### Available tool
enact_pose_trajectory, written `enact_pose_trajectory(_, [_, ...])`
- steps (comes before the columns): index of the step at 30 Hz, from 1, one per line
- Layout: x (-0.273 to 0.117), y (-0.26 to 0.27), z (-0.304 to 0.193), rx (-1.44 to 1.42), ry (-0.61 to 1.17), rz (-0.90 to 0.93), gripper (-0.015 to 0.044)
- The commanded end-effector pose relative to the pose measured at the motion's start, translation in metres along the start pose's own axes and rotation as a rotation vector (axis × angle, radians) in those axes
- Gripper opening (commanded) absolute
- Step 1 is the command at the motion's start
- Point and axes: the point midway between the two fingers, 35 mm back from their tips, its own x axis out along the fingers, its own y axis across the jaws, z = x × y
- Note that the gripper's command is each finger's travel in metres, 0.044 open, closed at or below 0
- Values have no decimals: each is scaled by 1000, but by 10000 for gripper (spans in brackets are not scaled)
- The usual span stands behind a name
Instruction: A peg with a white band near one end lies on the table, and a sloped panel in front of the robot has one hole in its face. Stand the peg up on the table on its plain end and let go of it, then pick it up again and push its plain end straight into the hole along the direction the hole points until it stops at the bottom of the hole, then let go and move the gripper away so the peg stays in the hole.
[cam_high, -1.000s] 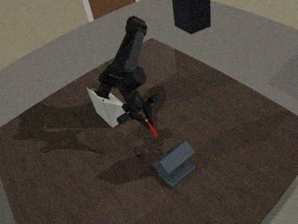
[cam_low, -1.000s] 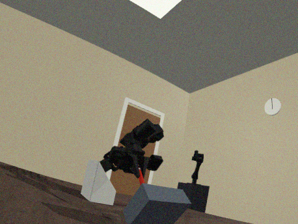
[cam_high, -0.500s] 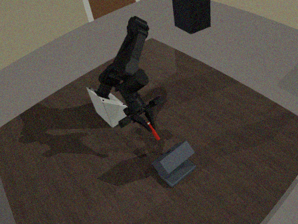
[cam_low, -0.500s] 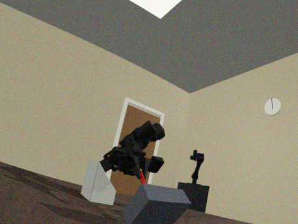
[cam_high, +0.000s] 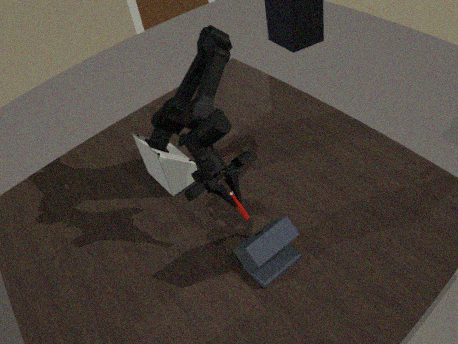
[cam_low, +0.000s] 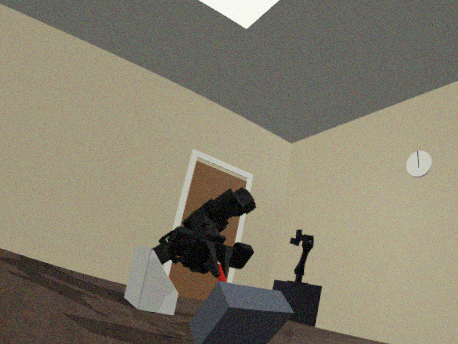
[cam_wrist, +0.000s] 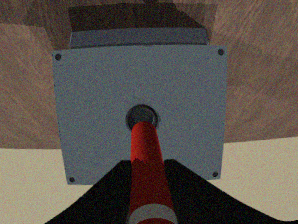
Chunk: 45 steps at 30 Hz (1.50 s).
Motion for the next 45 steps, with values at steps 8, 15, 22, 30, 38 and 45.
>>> enact_pose_trajectory(8, [7,1,-2,-9,27,-1,0])
enact_pose_trajectory(15, [11,1,-3,-10,42,-6,0])
enact_pose_trajectory(22, [15,1,-3,-11,56,-10,0])
enact_pose_trajectory(30, [24,1,-2,-15,62,-12,0])
enact_pose_trajectory(38, [35,1,-2,-16,64,-14,0])
enact_pose_trajectory(45, [38,1,-2,-16,59,-14,0])
